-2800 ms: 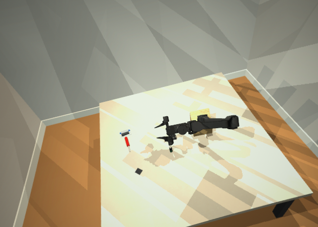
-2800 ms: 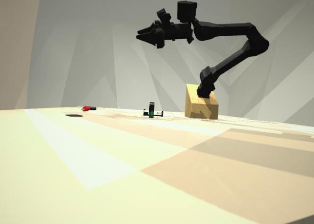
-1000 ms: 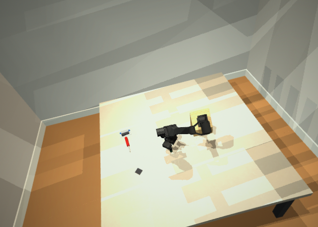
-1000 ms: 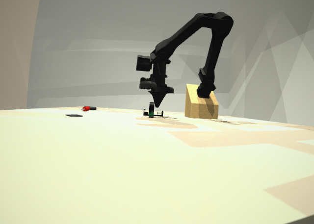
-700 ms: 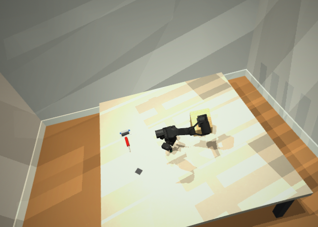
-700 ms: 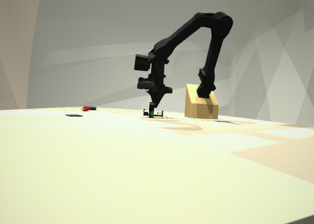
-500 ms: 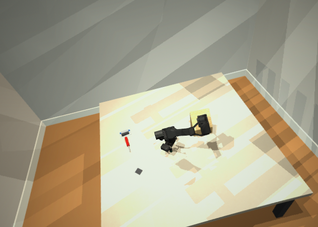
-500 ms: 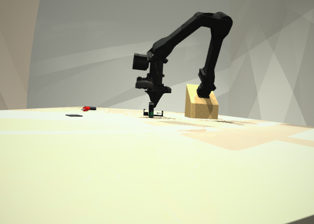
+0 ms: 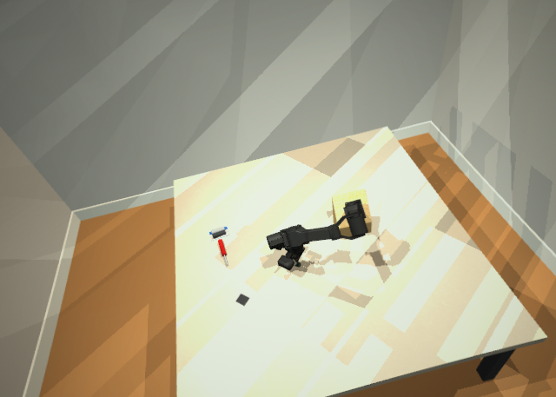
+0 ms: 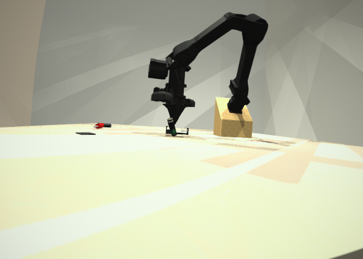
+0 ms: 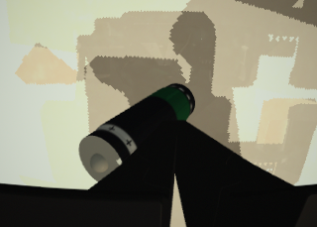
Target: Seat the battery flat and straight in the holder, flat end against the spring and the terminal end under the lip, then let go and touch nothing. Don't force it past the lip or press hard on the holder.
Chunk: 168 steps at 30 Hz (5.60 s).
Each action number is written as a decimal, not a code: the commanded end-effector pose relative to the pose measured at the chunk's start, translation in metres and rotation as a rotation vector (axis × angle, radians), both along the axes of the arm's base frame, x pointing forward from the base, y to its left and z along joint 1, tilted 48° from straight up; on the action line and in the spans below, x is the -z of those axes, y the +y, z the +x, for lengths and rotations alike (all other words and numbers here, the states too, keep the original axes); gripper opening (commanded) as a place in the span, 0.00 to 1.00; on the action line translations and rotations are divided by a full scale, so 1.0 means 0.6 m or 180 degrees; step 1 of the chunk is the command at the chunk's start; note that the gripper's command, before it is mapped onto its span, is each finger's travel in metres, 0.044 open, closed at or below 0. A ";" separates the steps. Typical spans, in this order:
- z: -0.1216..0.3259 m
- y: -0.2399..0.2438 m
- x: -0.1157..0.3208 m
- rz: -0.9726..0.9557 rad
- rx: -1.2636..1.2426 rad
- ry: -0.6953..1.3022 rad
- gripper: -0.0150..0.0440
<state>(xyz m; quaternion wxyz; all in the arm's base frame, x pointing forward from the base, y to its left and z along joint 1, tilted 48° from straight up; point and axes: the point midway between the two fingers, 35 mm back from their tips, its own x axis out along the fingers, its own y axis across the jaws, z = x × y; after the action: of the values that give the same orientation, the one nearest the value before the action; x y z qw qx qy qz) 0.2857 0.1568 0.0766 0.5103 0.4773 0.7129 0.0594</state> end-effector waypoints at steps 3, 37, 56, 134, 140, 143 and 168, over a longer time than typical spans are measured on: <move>0.010 0.013 -0.011 -0.0001 -0.0009 0.0011 0.25; 0.019 -0.076 -0.099 -0.0024 -0.0053 -0.0022 0.30; 0.034 0.022 -0.051 0.0131 -0.3427 -0.3775 0.64; 0.036 -0.012 -0.023 0.0078 -0.3162 -0.3449 0.36; 0.024 -0.092 0.040 0.0001 -0.2493 -0.2673 0.36; 0.010 -0.129 0.068 -0.0024 -0.2144 -0.2285 0.36; -0.017 -0.166 0.137 -0.0219 -0.1297 -0.1817 0.36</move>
<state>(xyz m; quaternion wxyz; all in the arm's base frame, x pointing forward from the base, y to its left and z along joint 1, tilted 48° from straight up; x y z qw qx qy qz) 0.2743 0.0520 -0.0026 0.6709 0.2672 0.6361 0.2718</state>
